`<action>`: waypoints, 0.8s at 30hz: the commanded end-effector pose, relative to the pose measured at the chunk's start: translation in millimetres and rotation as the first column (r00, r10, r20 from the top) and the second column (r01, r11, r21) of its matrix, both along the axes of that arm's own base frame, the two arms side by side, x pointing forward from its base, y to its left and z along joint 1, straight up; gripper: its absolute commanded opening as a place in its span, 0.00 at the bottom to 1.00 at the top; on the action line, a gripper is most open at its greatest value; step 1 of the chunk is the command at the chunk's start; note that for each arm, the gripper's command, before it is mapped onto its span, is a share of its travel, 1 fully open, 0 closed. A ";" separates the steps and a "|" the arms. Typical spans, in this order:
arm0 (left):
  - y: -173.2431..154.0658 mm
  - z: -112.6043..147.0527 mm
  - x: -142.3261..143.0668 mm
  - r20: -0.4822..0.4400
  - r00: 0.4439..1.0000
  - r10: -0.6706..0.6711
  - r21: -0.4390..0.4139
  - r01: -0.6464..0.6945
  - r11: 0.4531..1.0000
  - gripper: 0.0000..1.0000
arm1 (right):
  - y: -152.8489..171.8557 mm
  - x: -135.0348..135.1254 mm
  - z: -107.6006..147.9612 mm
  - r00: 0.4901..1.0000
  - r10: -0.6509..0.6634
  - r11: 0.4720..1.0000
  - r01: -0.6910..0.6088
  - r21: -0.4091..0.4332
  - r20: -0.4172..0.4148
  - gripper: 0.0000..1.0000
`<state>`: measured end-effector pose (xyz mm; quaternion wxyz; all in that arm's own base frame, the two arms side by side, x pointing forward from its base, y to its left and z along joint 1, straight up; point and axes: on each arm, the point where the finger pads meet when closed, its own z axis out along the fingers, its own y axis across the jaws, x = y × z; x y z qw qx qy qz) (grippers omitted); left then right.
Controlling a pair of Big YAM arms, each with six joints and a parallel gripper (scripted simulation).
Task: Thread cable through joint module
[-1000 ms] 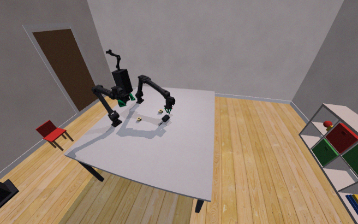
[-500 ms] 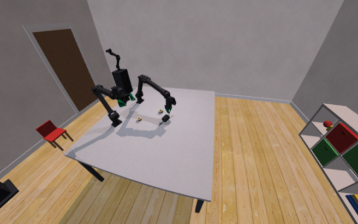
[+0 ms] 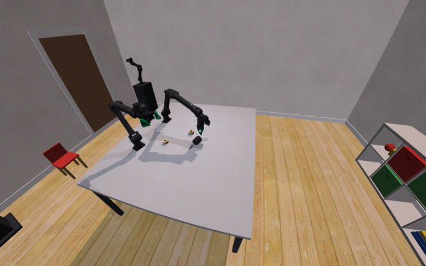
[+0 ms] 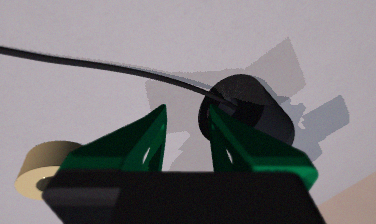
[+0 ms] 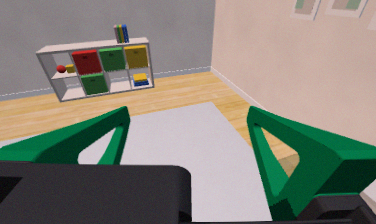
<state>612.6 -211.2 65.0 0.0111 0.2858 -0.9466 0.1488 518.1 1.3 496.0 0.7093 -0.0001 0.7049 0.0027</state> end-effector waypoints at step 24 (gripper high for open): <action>7.1 11.6 6.7 0.177 0.841 -0.511 0.087 0.504 0.859 0.32 | 4.0 1.4 49.0 0.996 0.006 1.000 -0.007 0.006 0.087 1.00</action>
